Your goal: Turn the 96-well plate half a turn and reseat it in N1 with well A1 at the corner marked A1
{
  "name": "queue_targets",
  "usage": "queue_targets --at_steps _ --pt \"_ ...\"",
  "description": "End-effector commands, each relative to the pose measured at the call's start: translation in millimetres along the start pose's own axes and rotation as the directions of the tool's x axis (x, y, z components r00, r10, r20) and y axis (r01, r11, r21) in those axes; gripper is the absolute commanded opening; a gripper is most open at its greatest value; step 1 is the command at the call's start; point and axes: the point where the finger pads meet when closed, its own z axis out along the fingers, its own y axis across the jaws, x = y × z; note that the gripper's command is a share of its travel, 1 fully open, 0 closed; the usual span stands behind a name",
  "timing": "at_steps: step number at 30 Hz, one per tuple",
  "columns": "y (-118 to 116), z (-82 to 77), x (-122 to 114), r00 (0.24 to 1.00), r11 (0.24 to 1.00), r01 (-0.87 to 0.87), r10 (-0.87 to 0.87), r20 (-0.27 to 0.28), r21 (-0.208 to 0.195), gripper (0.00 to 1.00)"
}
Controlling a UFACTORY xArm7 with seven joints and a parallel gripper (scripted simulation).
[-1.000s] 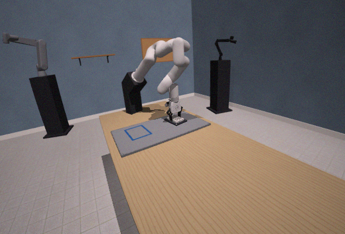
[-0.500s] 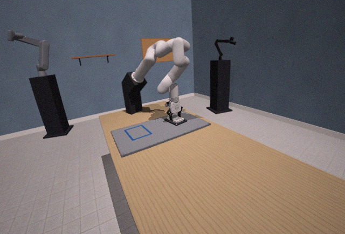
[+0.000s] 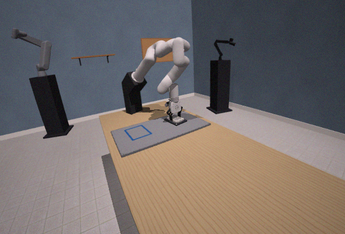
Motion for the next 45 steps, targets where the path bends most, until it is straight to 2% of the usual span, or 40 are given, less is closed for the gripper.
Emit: queue_targets --at_steps 1,28,45 --pt "0 -0.3 0 1.000 1.000 -0.001 0.001 0.001 0.000 0.00" --pt "0 -0.3 0 1.000 1.000 -0.001 0.001 0.001 0.000 0.00" --pt "0 -10.3 0 1.000 1.000 -0.001 0.001 0.001 0.000 0.00"
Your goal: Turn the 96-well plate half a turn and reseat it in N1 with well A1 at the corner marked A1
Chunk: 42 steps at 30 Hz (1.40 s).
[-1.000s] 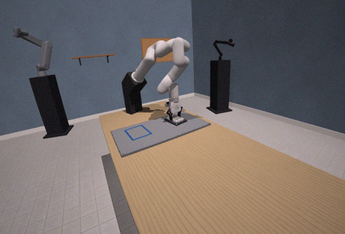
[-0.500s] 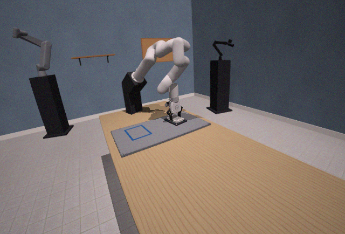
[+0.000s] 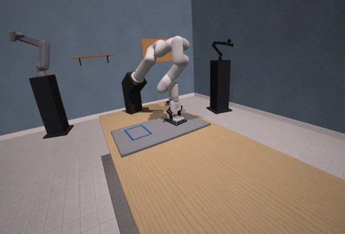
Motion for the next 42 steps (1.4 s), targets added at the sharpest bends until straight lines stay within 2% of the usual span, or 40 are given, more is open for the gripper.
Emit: queue_targets --at_steps 1,23,42 --pt "0 -2.8 0 1.000 1.000 0.000 0.000 0.000 0.000 0.00" --pt "0 -12.1 0 1.000 1.000 0.000 0.000 0.000 0.000 0.00" --pt "0 -40.3 0 1.000 1.000 0.000 0.000 0.000 0.000 0.00"
